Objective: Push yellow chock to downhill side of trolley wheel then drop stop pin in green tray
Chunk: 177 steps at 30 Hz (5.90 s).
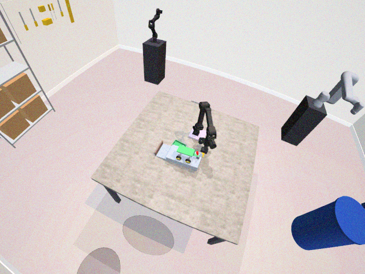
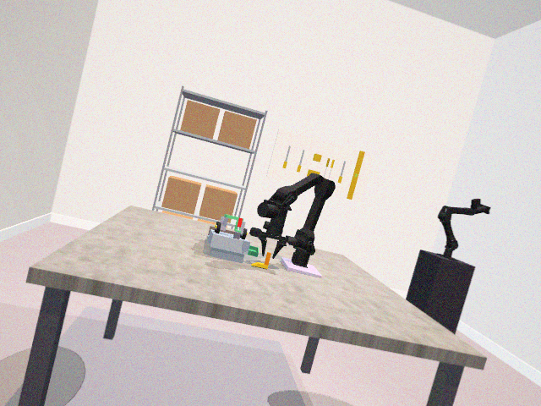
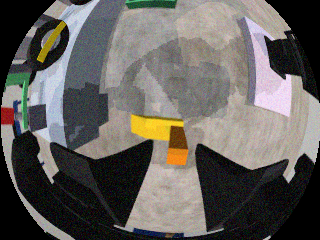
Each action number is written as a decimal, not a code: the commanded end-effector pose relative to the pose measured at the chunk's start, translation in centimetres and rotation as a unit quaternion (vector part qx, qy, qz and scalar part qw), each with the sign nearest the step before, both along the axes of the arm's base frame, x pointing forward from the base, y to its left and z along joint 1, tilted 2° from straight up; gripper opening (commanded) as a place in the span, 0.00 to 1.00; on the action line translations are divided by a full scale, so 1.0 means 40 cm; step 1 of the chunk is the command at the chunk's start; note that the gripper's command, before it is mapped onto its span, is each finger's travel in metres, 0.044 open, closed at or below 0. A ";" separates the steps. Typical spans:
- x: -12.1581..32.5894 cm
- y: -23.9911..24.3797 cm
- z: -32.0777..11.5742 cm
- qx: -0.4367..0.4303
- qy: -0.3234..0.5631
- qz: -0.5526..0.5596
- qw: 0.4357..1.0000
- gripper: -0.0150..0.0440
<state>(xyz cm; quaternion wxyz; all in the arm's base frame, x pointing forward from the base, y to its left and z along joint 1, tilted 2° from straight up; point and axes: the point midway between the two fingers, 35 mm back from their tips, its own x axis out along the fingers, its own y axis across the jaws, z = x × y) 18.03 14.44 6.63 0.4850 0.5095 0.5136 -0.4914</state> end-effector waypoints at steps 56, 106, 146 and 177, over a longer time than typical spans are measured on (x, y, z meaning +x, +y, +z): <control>-0.005 -0.012 0.197 -0.005 0.004 -0.003 1.000 0.25; 0.003 -0.016 0.324 0.003 -0.014 0.431 0.902 0.25; 0.039 -0.129 0.309 0.006 -0.024 0.706 0.707 0.25; 0.106 -0.382 0.286 0.002 -0.021 0.707 0.707 0.25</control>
